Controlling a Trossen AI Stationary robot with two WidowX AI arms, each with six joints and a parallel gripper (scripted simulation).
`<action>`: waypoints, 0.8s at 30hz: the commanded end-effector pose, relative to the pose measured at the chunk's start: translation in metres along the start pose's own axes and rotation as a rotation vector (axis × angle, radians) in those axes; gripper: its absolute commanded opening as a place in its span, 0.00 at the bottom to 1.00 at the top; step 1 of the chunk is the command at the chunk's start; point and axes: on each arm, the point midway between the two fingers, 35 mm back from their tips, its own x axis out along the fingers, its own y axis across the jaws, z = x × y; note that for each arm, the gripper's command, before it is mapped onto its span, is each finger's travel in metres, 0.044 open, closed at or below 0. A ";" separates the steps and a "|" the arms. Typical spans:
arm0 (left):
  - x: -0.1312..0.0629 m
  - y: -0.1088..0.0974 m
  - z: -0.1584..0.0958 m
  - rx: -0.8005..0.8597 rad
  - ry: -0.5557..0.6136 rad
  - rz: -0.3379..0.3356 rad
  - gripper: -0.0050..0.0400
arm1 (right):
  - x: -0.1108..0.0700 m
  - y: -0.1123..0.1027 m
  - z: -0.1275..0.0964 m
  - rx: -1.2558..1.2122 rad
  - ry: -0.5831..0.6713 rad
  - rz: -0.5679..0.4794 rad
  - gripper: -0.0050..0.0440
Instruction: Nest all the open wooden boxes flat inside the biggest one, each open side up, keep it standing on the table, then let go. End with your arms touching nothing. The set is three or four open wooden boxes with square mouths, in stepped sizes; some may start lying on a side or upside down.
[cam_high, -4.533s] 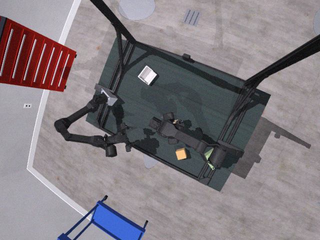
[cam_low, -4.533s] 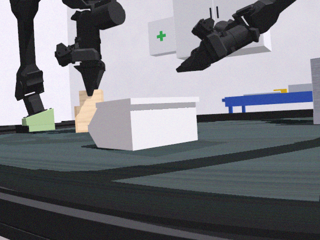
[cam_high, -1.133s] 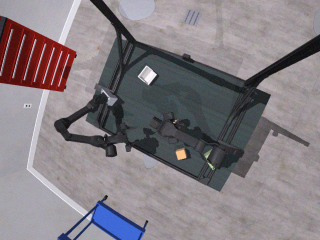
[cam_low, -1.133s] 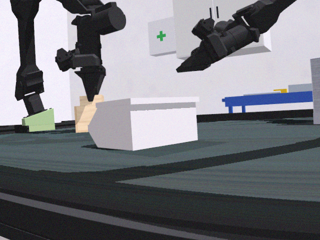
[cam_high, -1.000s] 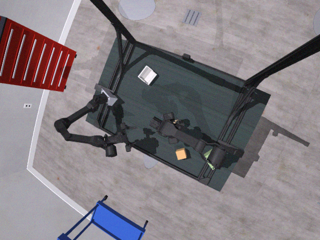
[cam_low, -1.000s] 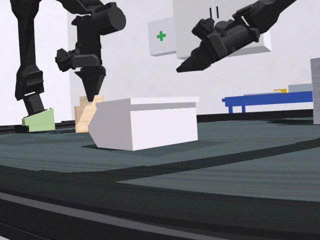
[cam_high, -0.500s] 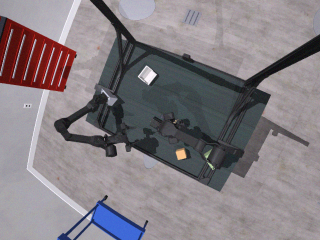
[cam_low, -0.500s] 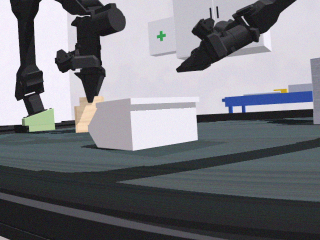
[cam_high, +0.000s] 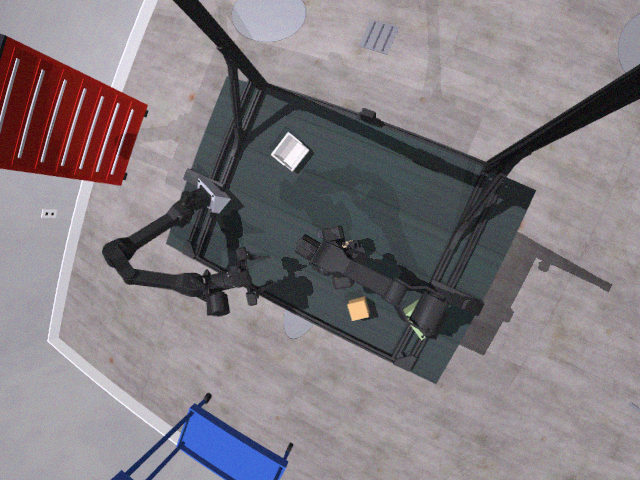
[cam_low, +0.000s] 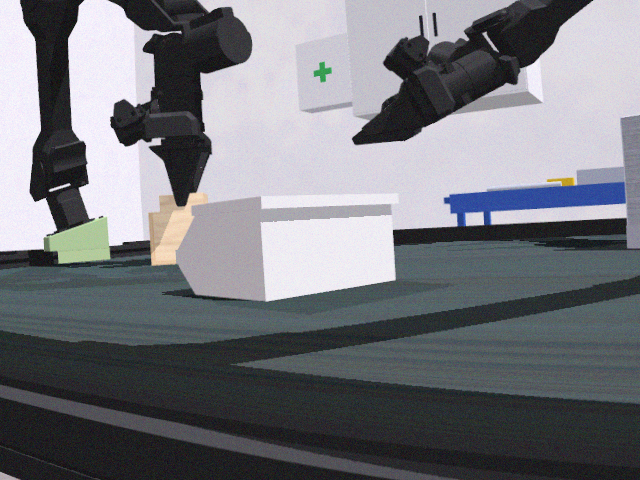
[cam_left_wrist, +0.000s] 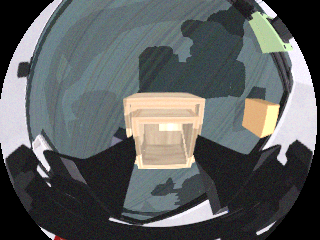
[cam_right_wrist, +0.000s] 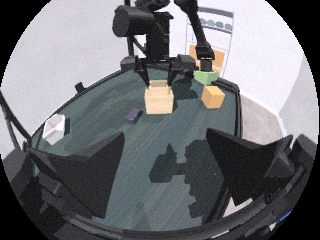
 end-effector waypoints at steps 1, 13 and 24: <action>0.002 0.000 0.000 -0.002 -0.003 -0.001 0.11 | 0.000 0.000 0.001 -0.002 -0.004 0.000 0.92; 0.000 0.000 0.000 0.000 0.000 0.000 0.54 | 0.000 0.000 0.001 -0.002 -0.004 0.000 0.92; 0.000 0.000 0.000 0.000 0.000 0.000 1.00 | 0.000 0.000 0.001 -0.002 -0.004 0.000 0.92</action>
